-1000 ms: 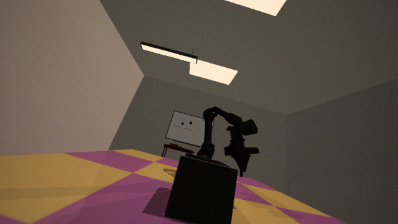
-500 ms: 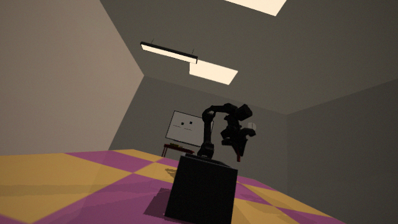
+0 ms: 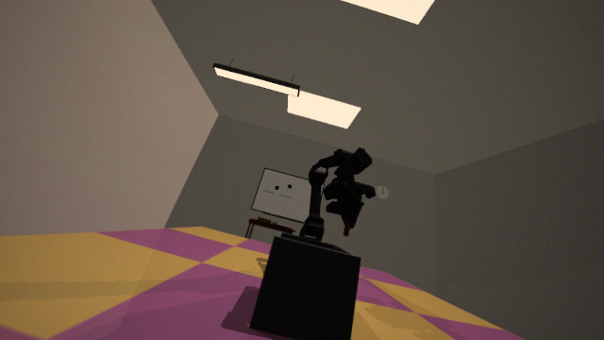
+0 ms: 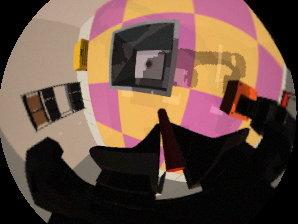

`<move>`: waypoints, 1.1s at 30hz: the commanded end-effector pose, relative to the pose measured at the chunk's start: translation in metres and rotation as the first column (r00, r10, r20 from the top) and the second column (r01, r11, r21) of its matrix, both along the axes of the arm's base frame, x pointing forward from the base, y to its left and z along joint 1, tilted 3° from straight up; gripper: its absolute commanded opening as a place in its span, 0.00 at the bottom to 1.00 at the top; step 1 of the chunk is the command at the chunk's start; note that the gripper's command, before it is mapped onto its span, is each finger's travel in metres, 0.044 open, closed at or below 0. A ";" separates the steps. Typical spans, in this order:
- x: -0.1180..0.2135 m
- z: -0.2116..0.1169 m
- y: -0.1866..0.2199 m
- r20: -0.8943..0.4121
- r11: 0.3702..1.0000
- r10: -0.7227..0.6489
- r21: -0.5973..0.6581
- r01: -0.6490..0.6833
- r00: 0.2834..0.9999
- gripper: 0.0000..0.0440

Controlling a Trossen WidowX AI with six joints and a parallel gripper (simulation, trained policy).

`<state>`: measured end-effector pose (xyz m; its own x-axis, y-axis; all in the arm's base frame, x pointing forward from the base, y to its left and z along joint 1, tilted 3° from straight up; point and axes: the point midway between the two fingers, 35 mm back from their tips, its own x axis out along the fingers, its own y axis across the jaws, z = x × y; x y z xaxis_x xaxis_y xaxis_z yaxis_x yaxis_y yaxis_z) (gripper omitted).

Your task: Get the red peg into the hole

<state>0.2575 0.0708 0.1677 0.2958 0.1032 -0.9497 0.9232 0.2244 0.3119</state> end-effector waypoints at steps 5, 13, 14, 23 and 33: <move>0.009 0.001 -0.024 -0.017 0.999 -0.024 -0.042 0.023 1.000 0.00; 0.017 -0.002 -0.043 -0.044 0.997 -0.041 -0.063 0.038 0.998 0.00; 0.018 -0.003 -0.045 -0.048 0.997 -0.042 -0.064 0.039 0.998 0.00; 0.027 -0.009 -0.062 -0.078 0.996 -0.047 -0.074 0.041 0.996 0.00; 0.039 -0.020 -0.079 -0.108 0.997 -0.040 -0.077 0.032 0.993 0.00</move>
